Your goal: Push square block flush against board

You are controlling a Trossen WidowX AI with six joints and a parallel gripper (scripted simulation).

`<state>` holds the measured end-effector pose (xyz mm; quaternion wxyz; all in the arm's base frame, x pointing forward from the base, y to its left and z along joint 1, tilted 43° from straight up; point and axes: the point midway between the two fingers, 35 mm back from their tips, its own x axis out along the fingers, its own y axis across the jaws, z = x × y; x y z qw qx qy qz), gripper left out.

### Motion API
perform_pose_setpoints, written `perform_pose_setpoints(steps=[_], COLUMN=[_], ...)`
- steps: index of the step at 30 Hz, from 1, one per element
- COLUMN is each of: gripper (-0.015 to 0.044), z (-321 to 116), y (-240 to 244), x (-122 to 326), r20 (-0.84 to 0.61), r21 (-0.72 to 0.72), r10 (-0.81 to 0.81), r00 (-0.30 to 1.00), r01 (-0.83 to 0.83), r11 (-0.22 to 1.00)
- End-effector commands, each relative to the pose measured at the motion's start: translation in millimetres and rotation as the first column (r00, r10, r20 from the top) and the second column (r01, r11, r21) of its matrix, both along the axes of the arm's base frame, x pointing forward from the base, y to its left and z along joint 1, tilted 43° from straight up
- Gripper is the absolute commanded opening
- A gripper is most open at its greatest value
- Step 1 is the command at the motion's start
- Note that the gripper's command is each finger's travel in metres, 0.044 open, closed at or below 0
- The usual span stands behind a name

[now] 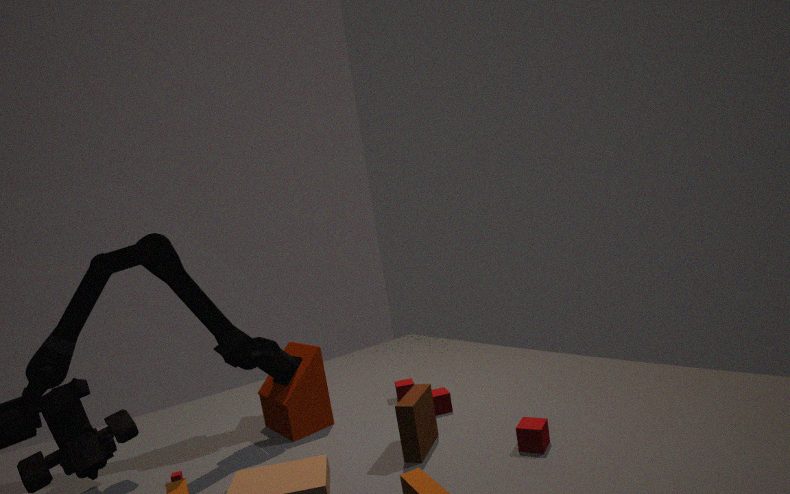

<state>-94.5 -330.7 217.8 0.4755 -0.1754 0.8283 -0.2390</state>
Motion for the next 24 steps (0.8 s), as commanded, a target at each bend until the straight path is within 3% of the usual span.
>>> perform_pose_setpoints(steps=[1,12,19,24], gripper=[0.0,0.0,0.0,0.0], z=[3,-5,-25,-49], y=[-16,-12,35,71], x=[54,235,343,388], r20=[0.087,0.343,0.447,0.462], r21=[-0.079,-0.18,-0.135,-0.075], r10=[0.059,0.281,0.361,0.361], r00=[0.994,0.896,0.818,0.81], r01=[-0.052,-0.23,-0.337,-0.37], r11=[0.996,0.956,0.932,0.926])
